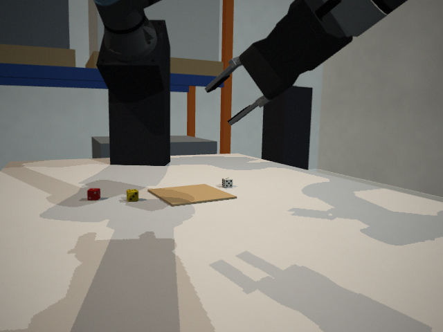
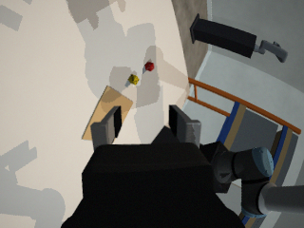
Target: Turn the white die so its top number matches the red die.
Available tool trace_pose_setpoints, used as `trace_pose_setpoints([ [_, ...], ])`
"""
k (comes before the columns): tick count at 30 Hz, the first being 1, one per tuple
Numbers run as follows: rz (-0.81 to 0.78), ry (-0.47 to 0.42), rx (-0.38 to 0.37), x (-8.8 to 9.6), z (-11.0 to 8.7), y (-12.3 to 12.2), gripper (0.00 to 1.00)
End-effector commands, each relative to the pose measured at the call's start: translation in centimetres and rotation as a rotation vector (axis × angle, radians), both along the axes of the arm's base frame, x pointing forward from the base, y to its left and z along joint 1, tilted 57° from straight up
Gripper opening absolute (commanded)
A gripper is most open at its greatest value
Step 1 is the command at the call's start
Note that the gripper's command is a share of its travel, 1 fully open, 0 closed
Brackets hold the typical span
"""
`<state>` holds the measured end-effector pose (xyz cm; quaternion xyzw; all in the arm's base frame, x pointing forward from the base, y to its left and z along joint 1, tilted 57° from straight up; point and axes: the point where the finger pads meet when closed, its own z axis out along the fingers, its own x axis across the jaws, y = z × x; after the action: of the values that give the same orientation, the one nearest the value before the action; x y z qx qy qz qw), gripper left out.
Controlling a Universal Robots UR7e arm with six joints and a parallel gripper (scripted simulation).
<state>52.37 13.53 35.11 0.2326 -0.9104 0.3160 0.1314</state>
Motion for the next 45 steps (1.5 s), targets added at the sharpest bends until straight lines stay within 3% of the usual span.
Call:
trace_pose_setpoints([
  [1, 0.001, -0.001, 0.0, 0.0, 0.1, 0.0, 1.0],
  [26, -0.02, -0.014, 0.01, -0.1, -0.1, -0.4, 1.0],
  [34, -0.086, -0.054, 0.038, -0.4, -0.5, -1.6, 1.0],
  [45, -0.335, -0.204, 0.141, -1.7, -2.3, -5.7, 1.0],
])
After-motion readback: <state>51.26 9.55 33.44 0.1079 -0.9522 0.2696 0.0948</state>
